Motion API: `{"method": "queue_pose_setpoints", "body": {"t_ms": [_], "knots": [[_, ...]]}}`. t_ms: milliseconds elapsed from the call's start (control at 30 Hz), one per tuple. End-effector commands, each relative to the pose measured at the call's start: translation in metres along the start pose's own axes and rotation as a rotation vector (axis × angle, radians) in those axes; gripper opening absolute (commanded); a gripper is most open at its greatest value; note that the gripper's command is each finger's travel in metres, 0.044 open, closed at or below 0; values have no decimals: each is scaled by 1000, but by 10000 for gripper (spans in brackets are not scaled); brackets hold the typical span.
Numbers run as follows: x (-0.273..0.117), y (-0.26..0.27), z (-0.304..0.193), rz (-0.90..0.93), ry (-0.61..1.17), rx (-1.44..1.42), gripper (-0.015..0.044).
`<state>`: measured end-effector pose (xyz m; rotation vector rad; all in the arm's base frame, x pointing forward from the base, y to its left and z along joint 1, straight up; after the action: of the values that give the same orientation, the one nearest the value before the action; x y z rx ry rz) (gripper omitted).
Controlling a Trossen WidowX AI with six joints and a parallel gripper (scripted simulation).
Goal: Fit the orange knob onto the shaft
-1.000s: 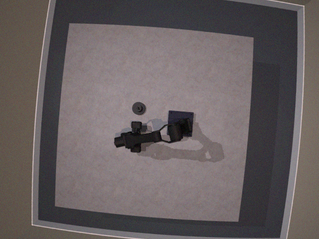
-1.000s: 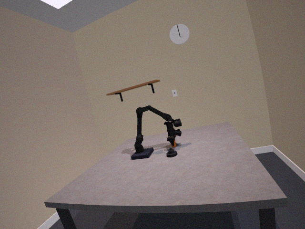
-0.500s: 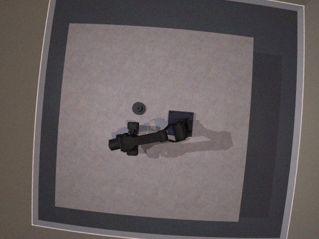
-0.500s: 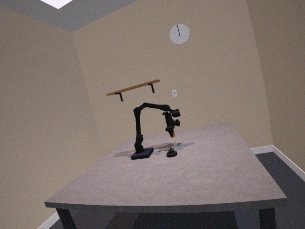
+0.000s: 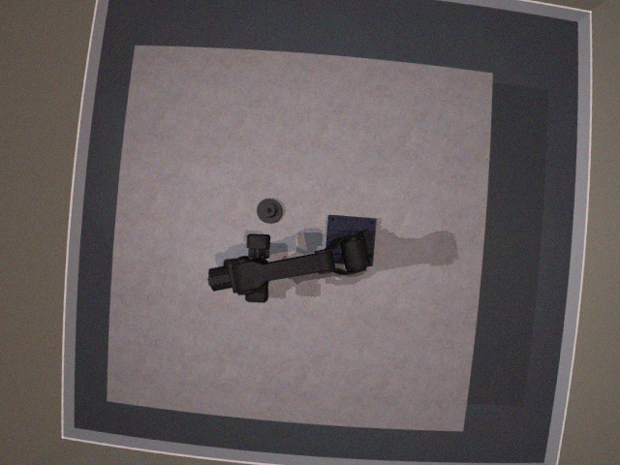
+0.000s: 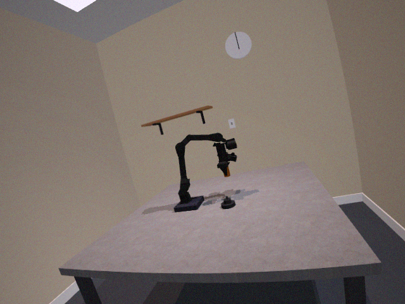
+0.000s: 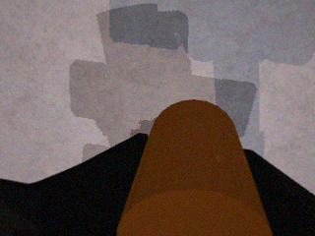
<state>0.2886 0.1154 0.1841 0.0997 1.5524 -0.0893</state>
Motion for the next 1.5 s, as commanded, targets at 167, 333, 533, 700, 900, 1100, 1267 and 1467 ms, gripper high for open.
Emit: {"method": "queue_pose_setpoints", "body": {"t_ms": [167, 333, 533, 700, 900, 1100, 1267, 1467], "knots": [[7, -24, 13, -3, -4, 5, 0], [12, -38, 20, -4, -5, 10, 0], [17, -55, 27, -5, -5, 10, 0], [22, -70, 32, -6, -6, 9, 0], [27, -89, 36, -8, -7, 7, 0], [32, -107, 40, -10, -8, 4, 0], [37, -123, 42, -12, -7, 4, 0], [42, -142, 43, -13, -7, 3, 0]]}}
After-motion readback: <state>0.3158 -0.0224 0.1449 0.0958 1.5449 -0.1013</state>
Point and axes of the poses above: the point midway between the two fingers, 35 mm back from their tips, its own x axis out along the fingers, its own y axis across the jaws, z = x × y, the point moved 3 cm from there along -x, back along the fingers, and after that the axes turned 15 degrees about x, right-handed, at the moved point
